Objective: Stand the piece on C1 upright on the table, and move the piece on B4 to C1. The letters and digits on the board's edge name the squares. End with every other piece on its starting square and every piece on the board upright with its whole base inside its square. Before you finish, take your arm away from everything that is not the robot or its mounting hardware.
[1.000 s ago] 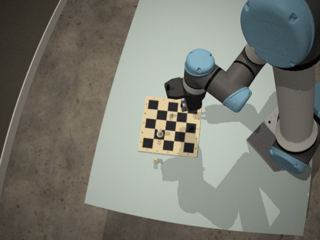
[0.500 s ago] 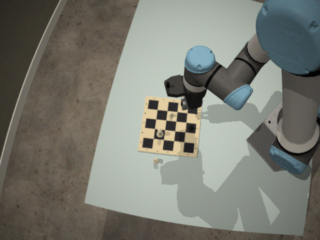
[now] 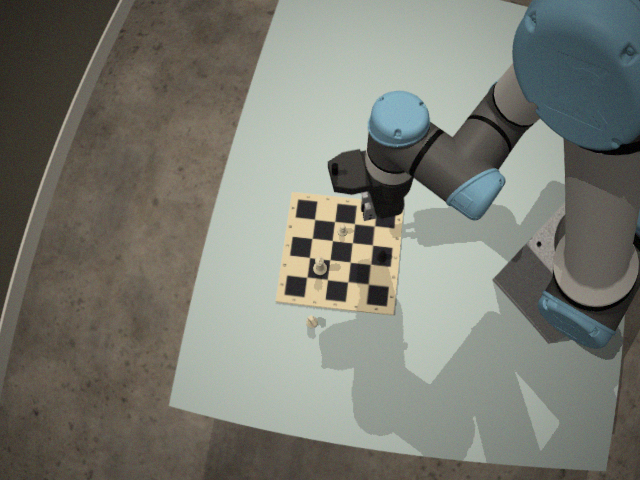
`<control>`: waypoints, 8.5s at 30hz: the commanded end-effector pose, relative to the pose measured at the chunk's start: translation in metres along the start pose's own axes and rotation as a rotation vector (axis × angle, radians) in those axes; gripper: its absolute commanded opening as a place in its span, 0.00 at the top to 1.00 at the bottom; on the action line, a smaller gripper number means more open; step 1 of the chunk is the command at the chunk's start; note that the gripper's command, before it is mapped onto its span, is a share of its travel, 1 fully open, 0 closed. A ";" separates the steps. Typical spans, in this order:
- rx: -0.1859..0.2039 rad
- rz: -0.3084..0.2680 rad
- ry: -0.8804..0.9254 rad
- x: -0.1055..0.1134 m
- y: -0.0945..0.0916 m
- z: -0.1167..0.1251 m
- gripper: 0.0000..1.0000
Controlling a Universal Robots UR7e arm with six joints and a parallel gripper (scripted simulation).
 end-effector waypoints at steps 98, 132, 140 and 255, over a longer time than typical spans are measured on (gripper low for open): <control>0.000 0.001 1.132 -0.123 0.085 -0.014 1.00; 0.000 0.001 1.132 -0.123 0.095 -0.014 1.00; 0.000 0.001 1.132 -0.123 0.095 -0.014 1.00; 0.000 0.001 1.132 -0.123 0.017 -0.014 0.32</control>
Point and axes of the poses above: the point where the finger pads meet when closed, its own y axis out along the fingers, its own z axis across the jaws, x = y × z, the point moved 1 cm from there along -y, back along the fingers, and after that the axes turned 7 degrees about y, right-handed, at the moved point
